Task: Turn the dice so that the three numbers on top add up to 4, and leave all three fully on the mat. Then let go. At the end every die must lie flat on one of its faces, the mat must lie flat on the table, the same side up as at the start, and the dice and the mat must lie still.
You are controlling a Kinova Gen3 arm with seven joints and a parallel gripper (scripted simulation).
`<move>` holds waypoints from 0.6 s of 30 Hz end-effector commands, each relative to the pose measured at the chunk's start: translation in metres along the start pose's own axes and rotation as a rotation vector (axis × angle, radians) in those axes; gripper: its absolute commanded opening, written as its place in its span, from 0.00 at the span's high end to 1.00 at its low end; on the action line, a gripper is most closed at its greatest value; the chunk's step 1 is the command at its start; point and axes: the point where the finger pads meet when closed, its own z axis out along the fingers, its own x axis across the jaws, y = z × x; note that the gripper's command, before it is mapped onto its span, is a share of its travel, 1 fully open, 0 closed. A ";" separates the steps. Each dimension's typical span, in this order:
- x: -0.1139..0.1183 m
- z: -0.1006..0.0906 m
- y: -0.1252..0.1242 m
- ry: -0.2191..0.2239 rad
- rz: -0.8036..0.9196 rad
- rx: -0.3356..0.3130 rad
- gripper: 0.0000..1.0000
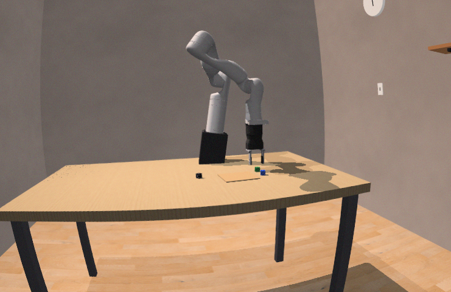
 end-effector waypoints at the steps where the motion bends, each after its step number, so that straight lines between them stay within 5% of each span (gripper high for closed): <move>1: 0.001 -0.001 -0.015 0.001 0.014 0.010 0.00; 18: 0.001 -0.002 -0.051 0.001 0.014 0.010 0.00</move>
